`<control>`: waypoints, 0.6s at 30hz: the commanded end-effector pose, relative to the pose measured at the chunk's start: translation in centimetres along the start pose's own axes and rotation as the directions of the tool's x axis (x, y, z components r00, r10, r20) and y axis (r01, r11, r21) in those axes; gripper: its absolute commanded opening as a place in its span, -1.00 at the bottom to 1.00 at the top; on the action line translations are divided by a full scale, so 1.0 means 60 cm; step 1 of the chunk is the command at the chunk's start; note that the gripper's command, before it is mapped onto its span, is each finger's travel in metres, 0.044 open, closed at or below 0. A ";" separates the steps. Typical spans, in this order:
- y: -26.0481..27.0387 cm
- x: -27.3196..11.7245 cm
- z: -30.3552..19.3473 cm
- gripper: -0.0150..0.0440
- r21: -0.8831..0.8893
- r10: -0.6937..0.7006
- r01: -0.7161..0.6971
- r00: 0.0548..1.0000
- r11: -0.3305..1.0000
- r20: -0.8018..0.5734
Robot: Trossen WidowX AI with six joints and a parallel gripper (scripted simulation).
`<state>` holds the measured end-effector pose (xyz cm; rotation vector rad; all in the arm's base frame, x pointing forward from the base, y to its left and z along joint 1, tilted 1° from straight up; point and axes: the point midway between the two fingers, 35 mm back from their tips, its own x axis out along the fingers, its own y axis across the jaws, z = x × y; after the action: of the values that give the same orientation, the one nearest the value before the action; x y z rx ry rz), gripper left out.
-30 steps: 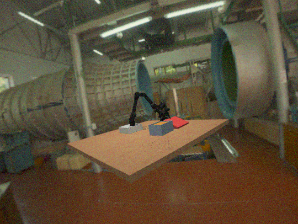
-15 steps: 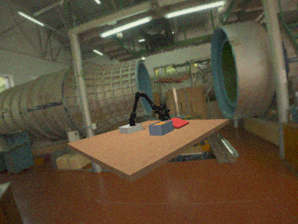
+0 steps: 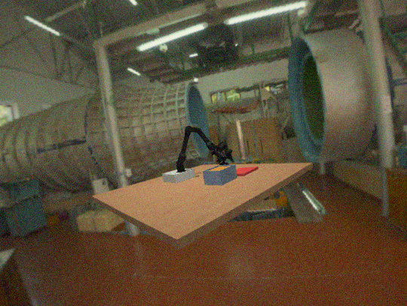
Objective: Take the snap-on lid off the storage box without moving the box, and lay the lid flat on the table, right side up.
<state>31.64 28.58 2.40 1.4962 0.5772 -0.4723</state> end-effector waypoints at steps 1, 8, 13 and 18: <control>-0.001 -0.001 0.000 0.53 0.000 0.000 0.000 1.000 1.000 -0.002; -0.017 -0.019 0.000 1.00 0.000 -0.001 0.001 1.000 1.000 -0.002; -0.028 -0.031 0.000 1.00 0.000 -0.002 0.002 1.000 1.000 -0.002; -0.039 -0.044 0.000 1.00 0.000 -0.004 0.004 1.000 1.000 -0.002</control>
<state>28.62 28.49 2.20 1.4955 0.5860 -0.4716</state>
